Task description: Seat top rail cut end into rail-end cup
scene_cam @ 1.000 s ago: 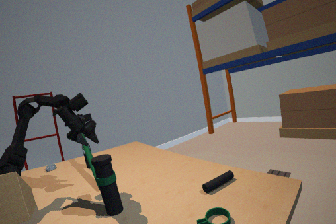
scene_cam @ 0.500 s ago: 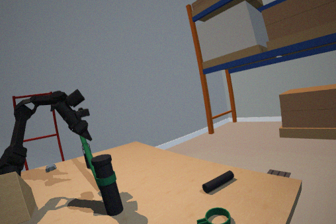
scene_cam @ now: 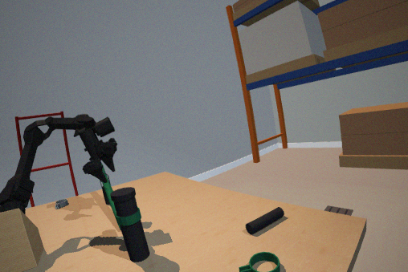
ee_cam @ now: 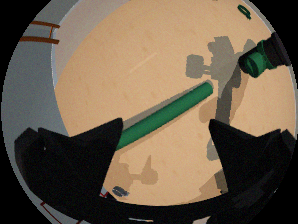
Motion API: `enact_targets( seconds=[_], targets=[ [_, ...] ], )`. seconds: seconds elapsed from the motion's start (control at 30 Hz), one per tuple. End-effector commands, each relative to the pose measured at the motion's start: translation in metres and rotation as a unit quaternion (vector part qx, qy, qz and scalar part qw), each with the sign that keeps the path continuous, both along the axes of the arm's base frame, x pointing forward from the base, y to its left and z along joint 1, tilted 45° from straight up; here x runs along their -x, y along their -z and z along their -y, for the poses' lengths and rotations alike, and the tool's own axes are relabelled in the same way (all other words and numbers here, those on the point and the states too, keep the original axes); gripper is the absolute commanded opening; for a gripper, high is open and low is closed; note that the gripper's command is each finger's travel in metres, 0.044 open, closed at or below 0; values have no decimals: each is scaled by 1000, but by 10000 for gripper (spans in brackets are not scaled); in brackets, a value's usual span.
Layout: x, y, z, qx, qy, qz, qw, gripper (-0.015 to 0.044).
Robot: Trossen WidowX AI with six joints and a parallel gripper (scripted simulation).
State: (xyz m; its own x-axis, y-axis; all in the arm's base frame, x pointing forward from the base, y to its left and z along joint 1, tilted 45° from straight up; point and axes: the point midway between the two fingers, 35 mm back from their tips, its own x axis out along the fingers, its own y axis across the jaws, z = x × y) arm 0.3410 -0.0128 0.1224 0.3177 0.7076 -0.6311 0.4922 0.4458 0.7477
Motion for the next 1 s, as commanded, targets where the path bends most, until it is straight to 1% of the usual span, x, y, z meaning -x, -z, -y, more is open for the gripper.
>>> enact_targets(
  seconds=[0.0,0.1,0.13,0.8,0.97],
  targets=[
    [-4,10,-53,-53,188,-372,908,440],
    [-4,11,-61,-52,224,-426,875,440],
    [-4,11,-62,-53,228,-431,871,440],
    [-4,11,-62,-53,228,-431,871,440],
    [-5,34,-84,-53,228,-431,871,440]
  ],
)
